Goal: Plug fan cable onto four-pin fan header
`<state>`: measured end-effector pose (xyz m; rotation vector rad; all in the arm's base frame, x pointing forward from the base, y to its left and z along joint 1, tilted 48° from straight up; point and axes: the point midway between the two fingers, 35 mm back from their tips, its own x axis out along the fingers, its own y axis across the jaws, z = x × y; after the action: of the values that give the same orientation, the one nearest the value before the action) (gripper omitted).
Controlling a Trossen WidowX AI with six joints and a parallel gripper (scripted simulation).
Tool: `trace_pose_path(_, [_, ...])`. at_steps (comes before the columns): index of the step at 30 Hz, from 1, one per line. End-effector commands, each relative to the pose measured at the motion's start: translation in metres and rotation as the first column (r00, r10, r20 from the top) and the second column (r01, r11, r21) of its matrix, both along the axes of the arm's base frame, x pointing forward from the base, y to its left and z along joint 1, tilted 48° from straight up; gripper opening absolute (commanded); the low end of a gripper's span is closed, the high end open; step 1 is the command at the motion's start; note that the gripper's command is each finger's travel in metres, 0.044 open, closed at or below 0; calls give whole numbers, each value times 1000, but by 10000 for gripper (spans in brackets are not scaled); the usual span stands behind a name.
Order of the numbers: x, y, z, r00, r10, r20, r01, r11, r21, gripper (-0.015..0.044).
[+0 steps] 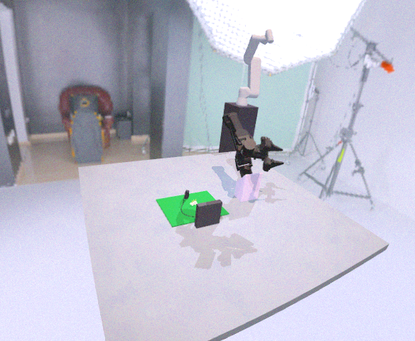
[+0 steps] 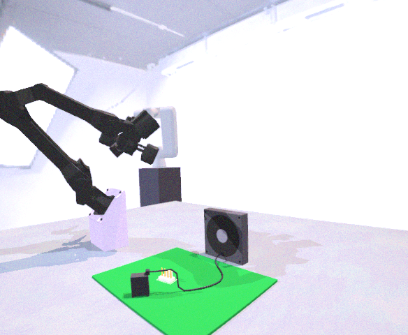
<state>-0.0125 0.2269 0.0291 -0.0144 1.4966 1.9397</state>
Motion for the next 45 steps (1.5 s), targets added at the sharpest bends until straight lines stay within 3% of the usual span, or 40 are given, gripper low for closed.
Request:
trace_pose_path(1, [75, 2, -25, 917, -388, 95, 369, 730, -576, 440])
trace_pose_path(7, [113, -8, -32, 795, -563, 225, 513, 427, -745, 440])
trace_pose_path(14, [158, -30, -34, 586, -691, 423, 591, 7, -807, 440])
trace_pose_path(21, [200, -60, -29, 318, -702, 637, 543, -416, -729, 440])
trace_pose_path(28, [237, -98, -19, 33, -573, 819, 371, -753, -543, 440])
trace_pose_path(36, [275, -147, 2, -257, -273, 927, 64, -962, -266, 440])
trace_pose_path(45, [307, -208, 36, -474, 176, 863, -327, -945, 13, 440])
